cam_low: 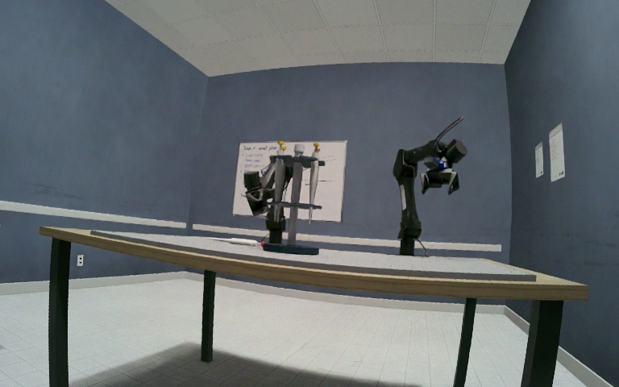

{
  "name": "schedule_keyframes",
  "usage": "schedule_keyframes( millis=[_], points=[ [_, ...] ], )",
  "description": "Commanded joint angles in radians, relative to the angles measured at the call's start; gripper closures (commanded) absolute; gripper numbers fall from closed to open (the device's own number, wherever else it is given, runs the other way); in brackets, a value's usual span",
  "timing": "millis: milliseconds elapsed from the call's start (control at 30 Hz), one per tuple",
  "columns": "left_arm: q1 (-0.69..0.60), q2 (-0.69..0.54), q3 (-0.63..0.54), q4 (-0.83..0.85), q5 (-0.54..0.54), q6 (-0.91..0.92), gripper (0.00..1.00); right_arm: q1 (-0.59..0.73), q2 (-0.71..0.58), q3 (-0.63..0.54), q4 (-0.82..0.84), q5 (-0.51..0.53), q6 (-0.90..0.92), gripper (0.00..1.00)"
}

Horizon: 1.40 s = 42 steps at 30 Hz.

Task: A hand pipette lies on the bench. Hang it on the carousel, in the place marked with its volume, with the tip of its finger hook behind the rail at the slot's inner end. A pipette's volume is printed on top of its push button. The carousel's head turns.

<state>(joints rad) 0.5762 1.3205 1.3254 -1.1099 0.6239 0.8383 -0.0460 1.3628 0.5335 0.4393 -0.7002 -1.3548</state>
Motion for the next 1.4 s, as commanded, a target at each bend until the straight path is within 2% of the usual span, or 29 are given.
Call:
schedule_keyframes(
  millis=[0, 100, 333, 400, 433, 500, 667, 1100, 1367],
  points=[
    [0.006, -0.005, 0.014, 0.013, 0.020, 0.009, 0.00, -0.012, 0.022, -0.018, 0.137, -0.026, -0.006, 0.51],
    [0.006, -0.005, 0.014, 0.013, 0.020, 0.009, 0.00, -0.004, 0.030, -0.009, 0.159, -0.028, 0.004, 0.51],
    [0.006, -0.005, 0.014, 0.013, 0.020, 0.009, 0.00, 0.146, 0.229, -0.031, 0.470, 0.062, -0.138, 0.51],
    [0.006, -0.005, 0.014, 0.013, 0.020, 0.009, 0.00, 0.146, 0.229, -0.031, 0.470, 0.062, -0.138, 0.51],
    [0.006, -0.005, 0.014, 0.013, 0.020, 0.009, 0.00, 0.165, 0.286, -0.019, 0.562, 0.073, -0.150, 0.51],
    [0.006, -0.005, 0.014, 0.013, 0.020, 0.009, 0.00, 0.198, 0.347, 0.018, 0.641, 0.087, -0.194, 0.51],
    [0.006, -0.005, 0.014, 0.013, 0.020, 0.009, 0.00, 0.167, 0.436, 0.017, 0.804, 0.034, -0.244, 0.51],
    [0.006, -0.005, 0.014, 0.013, 0.020, 0.009, 0.00, 0.175, 0.458, 0.005, 0.856, 0.036, -0.216, 0.51],
    [0.006, -0.005, 0.014, 0.013, 0.020, 0.009, 0.00, 0.229, 0.519, 0.093, 0.820, 0.088, -0.210, 0.51]
  ],
)
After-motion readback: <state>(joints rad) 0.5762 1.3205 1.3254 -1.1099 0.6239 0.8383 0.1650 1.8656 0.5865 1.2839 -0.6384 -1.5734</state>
